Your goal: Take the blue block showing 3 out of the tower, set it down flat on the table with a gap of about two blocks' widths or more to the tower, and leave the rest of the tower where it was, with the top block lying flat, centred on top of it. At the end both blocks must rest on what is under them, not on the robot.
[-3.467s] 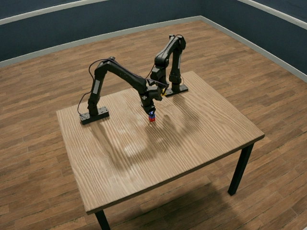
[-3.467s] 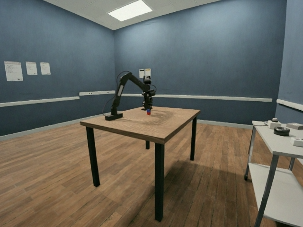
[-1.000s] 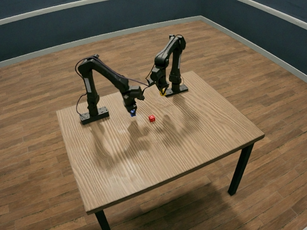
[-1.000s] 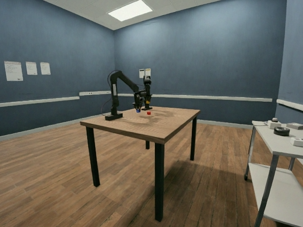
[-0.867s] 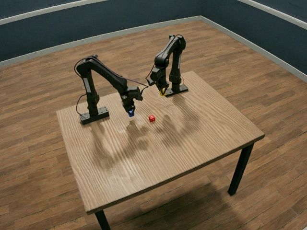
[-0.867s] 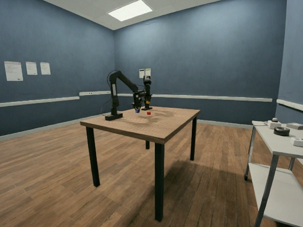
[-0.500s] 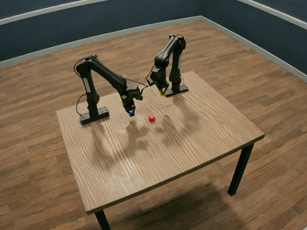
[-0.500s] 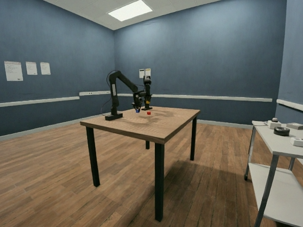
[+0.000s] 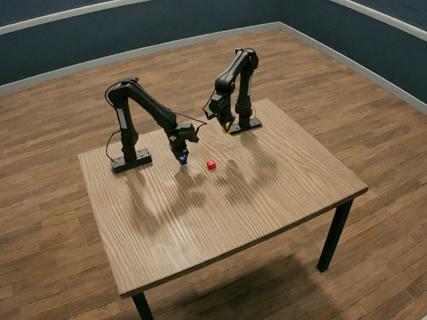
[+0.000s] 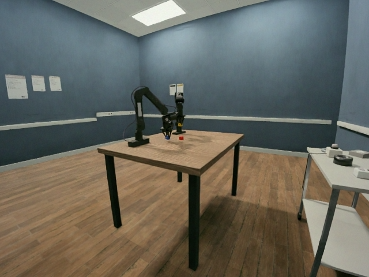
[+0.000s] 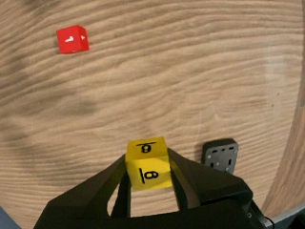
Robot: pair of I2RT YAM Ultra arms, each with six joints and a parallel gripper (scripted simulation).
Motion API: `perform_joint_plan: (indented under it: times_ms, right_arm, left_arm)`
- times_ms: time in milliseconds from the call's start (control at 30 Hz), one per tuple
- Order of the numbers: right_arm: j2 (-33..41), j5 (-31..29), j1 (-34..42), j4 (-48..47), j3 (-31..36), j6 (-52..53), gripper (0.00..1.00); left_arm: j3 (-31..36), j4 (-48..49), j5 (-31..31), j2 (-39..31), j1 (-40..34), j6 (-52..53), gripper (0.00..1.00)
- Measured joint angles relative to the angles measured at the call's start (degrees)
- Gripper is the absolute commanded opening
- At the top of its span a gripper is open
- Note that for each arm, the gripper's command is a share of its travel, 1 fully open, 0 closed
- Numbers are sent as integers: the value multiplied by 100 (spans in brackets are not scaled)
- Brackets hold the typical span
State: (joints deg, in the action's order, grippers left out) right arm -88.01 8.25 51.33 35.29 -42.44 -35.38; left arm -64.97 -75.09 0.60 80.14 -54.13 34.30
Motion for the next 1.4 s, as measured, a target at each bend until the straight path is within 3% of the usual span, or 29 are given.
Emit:
perform_joint_plan:
  times_ms: [1400]
  right_arm:
    - [-245, 4, 0, -688, 286, 0, 27]
  left_arm:
    - [0, 0, 0, 0, 0, 0, 27]
